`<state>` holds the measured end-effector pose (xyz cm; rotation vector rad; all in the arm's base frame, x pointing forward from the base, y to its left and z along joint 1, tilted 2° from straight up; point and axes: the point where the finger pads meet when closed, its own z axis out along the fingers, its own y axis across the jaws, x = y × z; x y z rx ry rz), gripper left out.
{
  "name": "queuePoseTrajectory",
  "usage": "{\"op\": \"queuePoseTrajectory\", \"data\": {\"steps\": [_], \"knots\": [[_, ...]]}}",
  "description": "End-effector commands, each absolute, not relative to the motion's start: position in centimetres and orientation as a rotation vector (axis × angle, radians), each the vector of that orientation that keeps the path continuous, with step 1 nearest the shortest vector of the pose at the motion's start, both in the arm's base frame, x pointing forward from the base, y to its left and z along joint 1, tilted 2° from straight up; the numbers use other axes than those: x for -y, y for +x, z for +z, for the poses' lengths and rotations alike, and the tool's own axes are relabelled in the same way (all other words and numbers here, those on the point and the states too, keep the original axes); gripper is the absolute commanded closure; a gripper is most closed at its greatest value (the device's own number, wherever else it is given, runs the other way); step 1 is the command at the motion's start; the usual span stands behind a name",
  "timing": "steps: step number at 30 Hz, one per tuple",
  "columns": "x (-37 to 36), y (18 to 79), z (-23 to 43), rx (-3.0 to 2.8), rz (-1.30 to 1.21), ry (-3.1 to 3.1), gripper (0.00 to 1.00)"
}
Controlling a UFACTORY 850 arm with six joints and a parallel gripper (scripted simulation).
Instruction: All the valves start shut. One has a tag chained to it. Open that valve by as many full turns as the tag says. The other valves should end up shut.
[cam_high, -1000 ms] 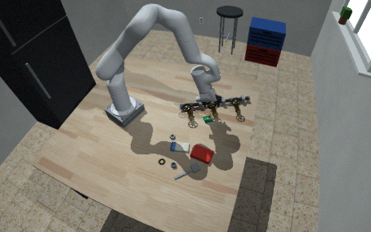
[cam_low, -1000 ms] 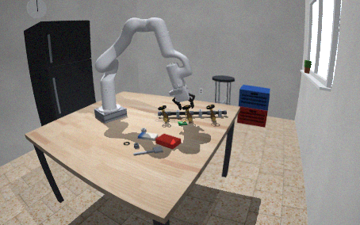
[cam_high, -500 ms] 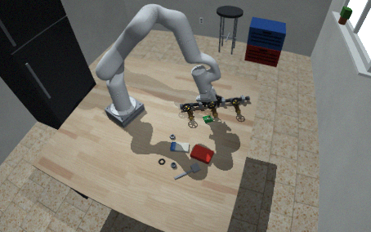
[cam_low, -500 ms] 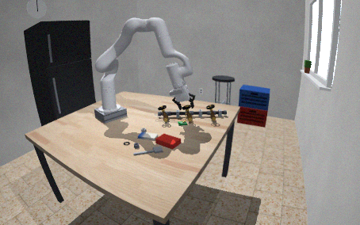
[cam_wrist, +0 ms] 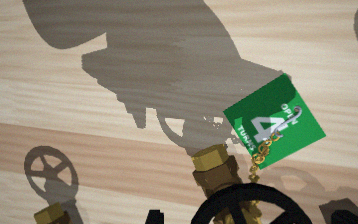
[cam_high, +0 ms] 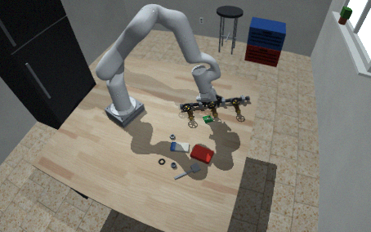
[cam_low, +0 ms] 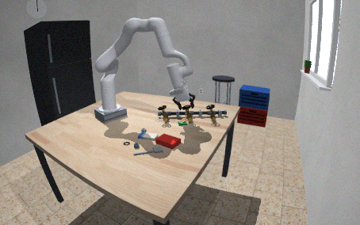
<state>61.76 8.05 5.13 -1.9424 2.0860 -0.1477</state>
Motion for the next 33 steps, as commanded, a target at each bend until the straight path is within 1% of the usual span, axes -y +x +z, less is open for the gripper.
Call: {"op": "queuePoseTrajectory", "data": {"steps": [1,17,18,33], "knots": [[-8.06,61.88,5.26,-2.09,-0.145,-1.946,0.0],[-8.06,61.88,5.26,-2.09,-0.145,-1.946,0.0],[-8.06,61.88,5.26,-2.09,-0.145,-1.946,1.0],[-8.06,61.88,5.26,-2.09,-0.145,-1.946,1.0]]}}
